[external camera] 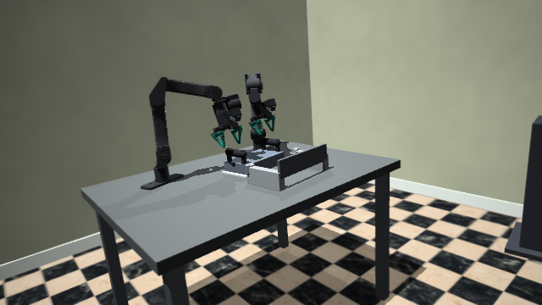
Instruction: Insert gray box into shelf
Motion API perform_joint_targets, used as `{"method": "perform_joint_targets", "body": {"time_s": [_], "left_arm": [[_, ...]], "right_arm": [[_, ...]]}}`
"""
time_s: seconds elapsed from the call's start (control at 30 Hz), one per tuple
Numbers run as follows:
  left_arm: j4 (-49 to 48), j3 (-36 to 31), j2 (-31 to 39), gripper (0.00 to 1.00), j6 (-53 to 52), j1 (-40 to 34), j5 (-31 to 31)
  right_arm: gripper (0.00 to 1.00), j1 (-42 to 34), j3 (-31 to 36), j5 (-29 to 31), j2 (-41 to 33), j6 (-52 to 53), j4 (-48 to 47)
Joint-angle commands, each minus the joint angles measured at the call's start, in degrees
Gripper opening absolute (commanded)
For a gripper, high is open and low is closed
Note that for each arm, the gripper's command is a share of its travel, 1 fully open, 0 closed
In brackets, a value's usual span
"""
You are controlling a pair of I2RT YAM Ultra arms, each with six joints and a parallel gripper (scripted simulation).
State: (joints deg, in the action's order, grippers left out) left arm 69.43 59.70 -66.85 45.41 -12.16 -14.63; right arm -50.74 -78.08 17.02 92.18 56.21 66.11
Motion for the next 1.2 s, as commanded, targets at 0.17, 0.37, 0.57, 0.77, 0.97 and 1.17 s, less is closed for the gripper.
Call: {"method": "perform_joint_targets", "body": {"time_s": [0.17,0.37,0.57,0.77,0.97,1.17], "left_arm": [[-7.45,-3.79,-1.14,1.00,-2.21,1.90,0.13],[-11.55,-6.55,-2.31,1.00,-3.30,3.08,0.32],[-14.30,-8.32,-3.03,1.00,-3.96,3.80,0.76],[-18.19,-10.58,-4.46,1.00,-4.92,4.88,0.73],[-16.20,-8.12,-2.01,1.00,-4.45,3.84,0.54],[-16.22,-7.73,-2.09,0.15,-4.45,3.80,0.53]], "right_arm": [[1.00,1.85,4.08,-0.22,1.26,-2.03,-7.24],[1.00,2.85,6.51,-0.57,2.30,-3.05,-11.08],[1.00,3.48,7.89,-0.86,2.04,-3.68,-13.56],[1.00,2.20,4.87,-0.35,0.15,-3.44,-12.62],[1.00,2.70,7.64,-0.33,0.23,-3.41,-12.03],[1.00,2.83,5.85,-0.33,1.79,-3.39,-11.12]]}}
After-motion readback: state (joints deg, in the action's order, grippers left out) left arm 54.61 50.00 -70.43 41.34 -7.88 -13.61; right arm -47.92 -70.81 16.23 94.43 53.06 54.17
